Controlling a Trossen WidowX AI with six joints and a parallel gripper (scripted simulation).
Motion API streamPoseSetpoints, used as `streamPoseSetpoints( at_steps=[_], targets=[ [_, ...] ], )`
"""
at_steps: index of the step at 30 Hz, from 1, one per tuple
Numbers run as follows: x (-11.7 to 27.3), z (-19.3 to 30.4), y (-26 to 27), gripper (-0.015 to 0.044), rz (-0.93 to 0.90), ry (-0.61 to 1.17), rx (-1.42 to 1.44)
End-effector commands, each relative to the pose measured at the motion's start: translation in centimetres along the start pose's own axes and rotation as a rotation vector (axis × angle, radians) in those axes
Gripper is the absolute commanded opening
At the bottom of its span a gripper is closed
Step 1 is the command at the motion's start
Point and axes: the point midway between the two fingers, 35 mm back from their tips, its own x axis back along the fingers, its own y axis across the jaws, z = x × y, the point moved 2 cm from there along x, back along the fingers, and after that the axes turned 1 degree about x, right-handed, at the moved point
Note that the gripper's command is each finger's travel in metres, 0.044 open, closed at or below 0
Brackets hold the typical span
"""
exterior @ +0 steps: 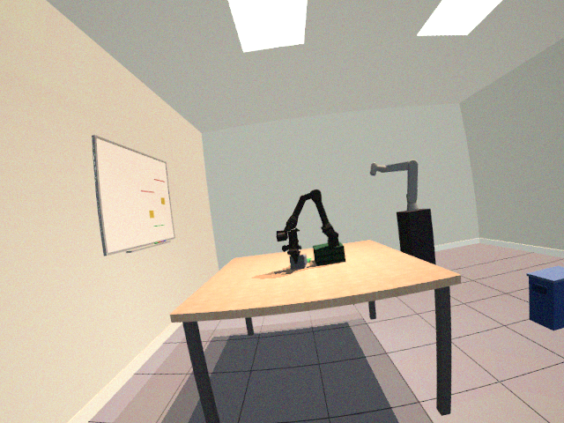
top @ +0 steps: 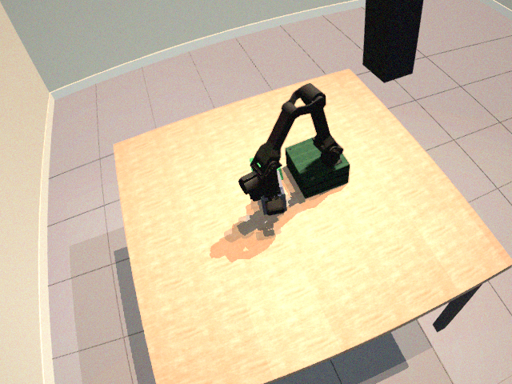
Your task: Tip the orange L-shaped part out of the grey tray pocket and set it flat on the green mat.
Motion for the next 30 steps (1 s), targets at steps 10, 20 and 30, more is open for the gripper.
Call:
streamPoseSetpoints(
  at_steps=[10,20,30],
  targets=[
    [6.5,-0.5,0.2,0.018,0.006,-0.008,-0.002],
    [10.5,-0.3,-0.2,0.018,-0.003,-0.021,-0.005],
    [10.5,-0.3,-0.2,0.018,-0.003,-0.021,-0.005]
  ],
)
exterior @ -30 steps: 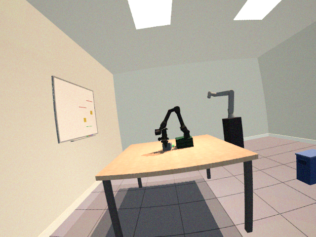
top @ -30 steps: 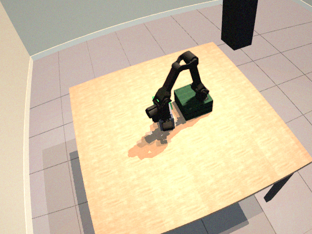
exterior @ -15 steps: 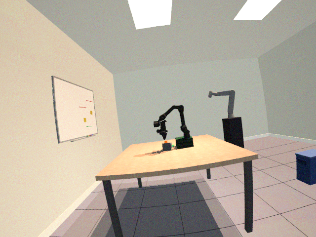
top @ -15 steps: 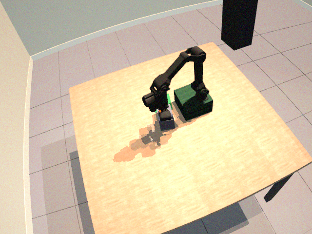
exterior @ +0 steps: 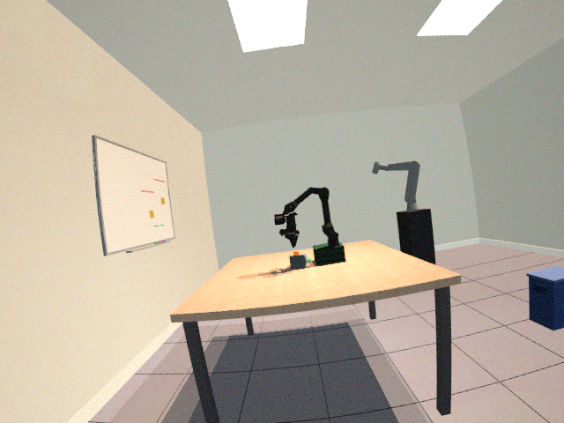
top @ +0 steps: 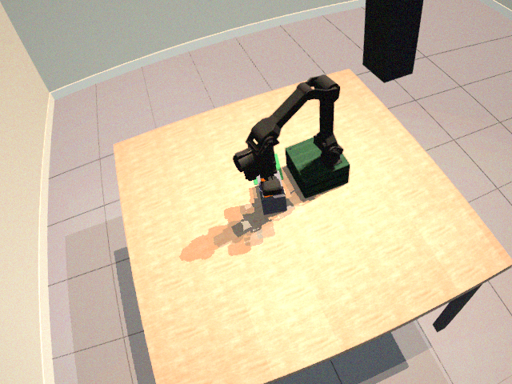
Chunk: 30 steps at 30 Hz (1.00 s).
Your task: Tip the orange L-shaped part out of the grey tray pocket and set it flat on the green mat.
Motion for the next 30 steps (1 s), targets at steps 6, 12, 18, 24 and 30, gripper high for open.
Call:
streamPoseSetpoints(
  at_steps=[6,12,18,24,30],
  targets=[
    [0.0,0.0,0.0,0.018,-0.001,-0.003,0.0],
    [0.0,0.0,0.0,0.018,-0.001,-0.003,0.0],
    [0.0,-0.3,-0.9,0.028,0.002,-0.002,0.195],
    [0.1,-0.7,-3.4,0.028,0.007,0.005,0.692],
    [0.1,-0.9,-5.8,0.028,0.008,0.013,1.196]
  ],
)
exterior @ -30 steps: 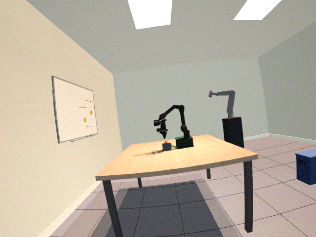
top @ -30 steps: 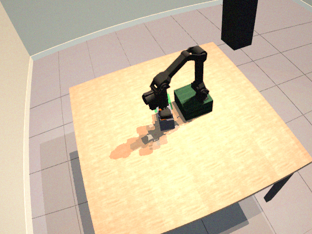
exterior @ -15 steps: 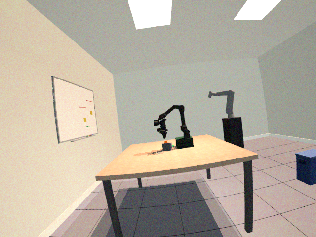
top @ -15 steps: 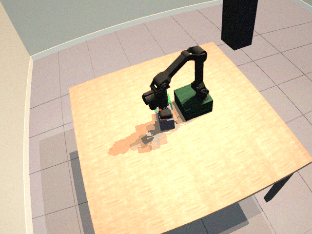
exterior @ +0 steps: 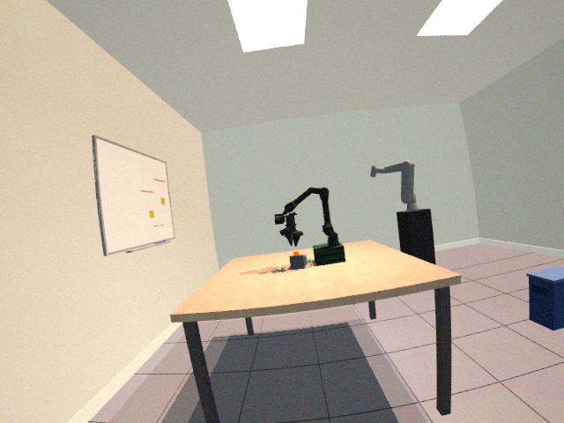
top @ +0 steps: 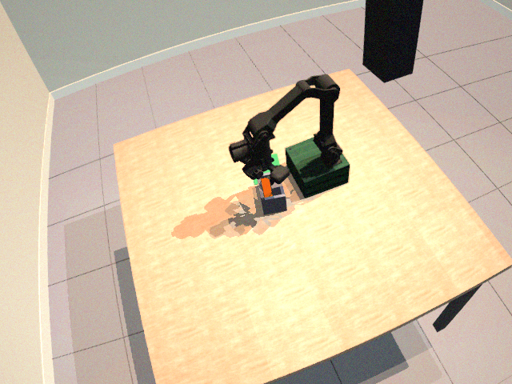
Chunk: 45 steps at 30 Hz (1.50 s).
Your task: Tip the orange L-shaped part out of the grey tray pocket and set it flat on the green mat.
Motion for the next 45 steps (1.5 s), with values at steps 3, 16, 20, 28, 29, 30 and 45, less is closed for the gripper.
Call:
streamPoseSetpoints(
  at_steps=[3,16,20,28,29,30,45],
  targets=[
    [0.0,2.4,-2.8,0.028,-0.012,0.008,0.742],
    [0.0,2.8,-3.2,0.028,-0.013,0.009,0.868],
    [-1.2,2.8,-3.2,0.028,-0.013,0.009,0.868],
    [-3.2,2.8,-3.2,0.028,-0.013,0.009,0.868],
    [-3.3,2.8,-3.2,0.028,-0.013,0.009,0.868],
    [-3.4,2.8,-3.2,0.028,-0.013,0.008,0.868],
    [-5.8,2.8,-3.2,0.028,-0.013,0.008,0.868]
  ],
)
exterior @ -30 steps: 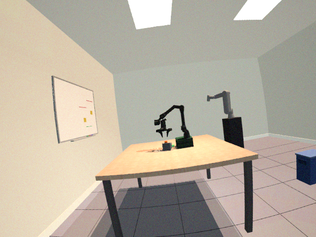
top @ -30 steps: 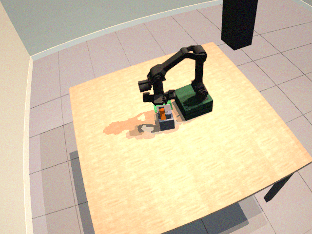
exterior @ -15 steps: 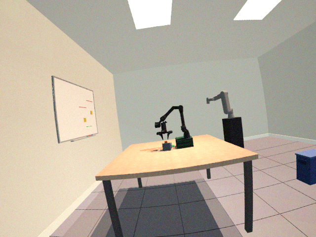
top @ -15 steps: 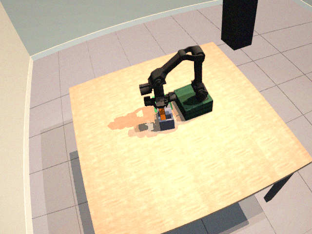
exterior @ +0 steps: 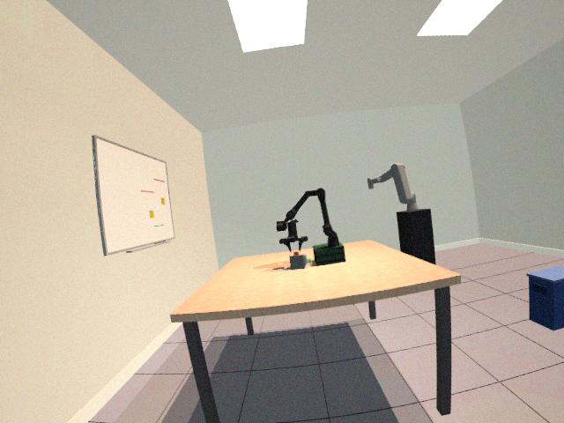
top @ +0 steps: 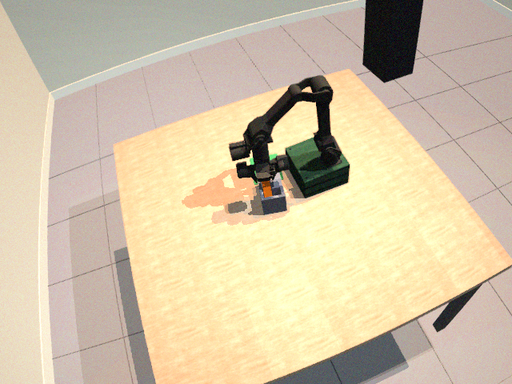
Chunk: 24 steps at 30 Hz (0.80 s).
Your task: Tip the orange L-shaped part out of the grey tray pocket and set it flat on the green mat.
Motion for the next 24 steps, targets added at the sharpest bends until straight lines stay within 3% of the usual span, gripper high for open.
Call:
streamPoseSetpoints(
  at_steps=[1,16,21,24],
  targets=[
    [-0.8,-0.1,0.2,0.028,-0.009,-0.005,0.0],
    [-2.8,-0.1,0.4,0.028,-0.01,-0.005,0.0],
    [-2.5,0.0,0.2,0.0149,-0.003,0.0,0.004],
    [-2.5,0.0,0.2,0.0129,-0.003,0.0,0.004]
  ],
)
